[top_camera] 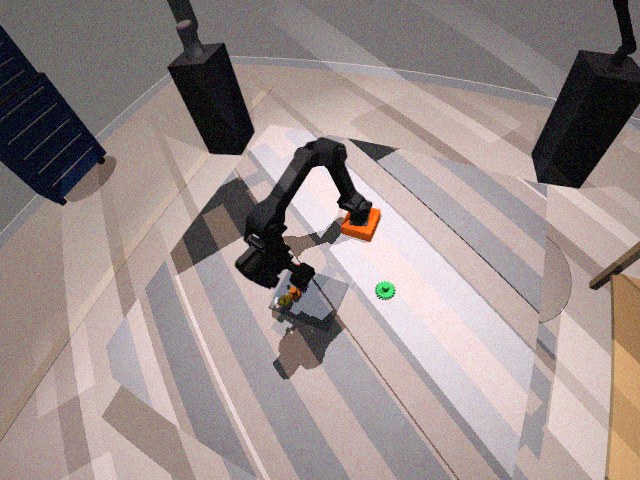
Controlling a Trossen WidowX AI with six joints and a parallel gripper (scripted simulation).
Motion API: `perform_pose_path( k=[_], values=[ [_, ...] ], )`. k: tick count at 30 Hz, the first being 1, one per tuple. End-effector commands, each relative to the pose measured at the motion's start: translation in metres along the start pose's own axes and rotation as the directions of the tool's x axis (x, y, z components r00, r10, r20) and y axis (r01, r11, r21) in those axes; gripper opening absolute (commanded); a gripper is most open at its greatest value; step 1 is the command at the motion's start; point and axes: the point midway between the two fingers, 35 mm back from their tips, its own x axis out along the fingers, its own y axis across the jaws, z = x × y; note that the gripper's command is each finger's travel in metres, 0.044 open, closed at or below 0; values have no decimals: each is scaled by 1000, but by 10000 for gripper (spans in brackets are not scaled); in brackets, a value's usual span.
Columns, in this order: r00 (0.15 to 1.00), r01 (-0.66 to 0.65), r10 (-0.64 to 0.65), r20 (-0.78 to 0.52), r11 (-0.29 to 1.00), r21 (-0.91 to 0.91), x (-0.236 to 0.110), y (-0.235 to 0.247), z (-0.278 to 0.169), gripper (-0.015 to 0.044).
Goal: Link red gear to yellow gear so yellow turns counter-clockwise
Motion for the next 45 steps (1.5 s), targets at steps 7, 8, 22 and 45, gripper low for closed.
perform_pose_path(
  k=[7, 8, 22, 45],
  values=[
    [1000, 0, 0, -2, 1000, 6, 0, 0, 0, 440],
    [1000, 0, 0, -2, 1000, 6, 0, 0, 0, 440],
    [1000, 0, 0, -2, 1000, 6, 0, 0, 0, 440],
    [999, -42, 41, -19, 998, -36, -36, 261, -114, 440]
  ],
)
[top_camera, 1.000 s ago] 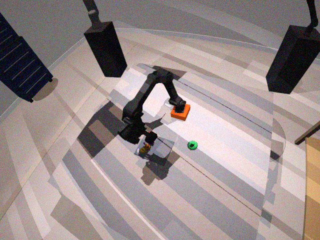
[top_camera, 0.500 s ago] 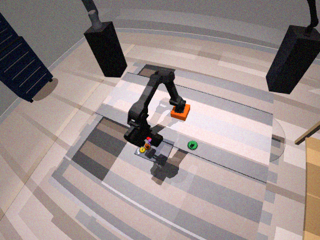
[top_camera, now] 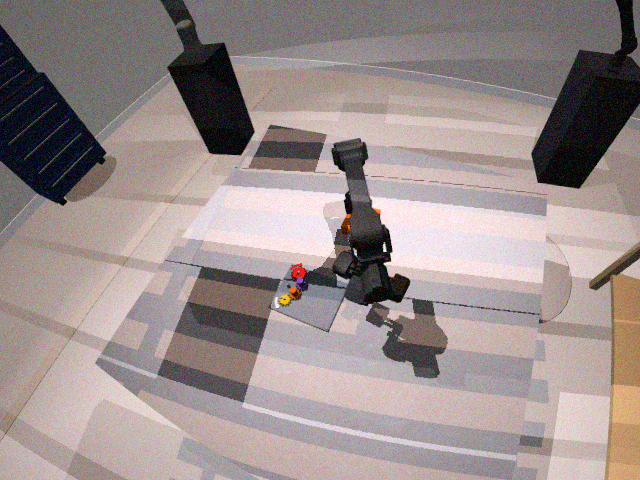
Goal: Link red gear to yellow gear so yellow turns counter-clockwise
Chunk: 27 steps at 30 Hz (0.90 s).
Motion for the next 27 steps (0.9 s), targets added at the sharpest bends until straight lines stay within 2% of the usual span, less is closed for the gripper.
perform_pose_path(
  k=[1, 7, 27],
  values=[
    [1000, 4, -4, -7, 999, 32, -8, 46, -43, 440],
    [1000, 12, -11, -9, 998, 65, -15, 86, -98, 440],
    [1000, 12, -12, -9, 998, 67, -15, 87, -100, 440]
  ],
)
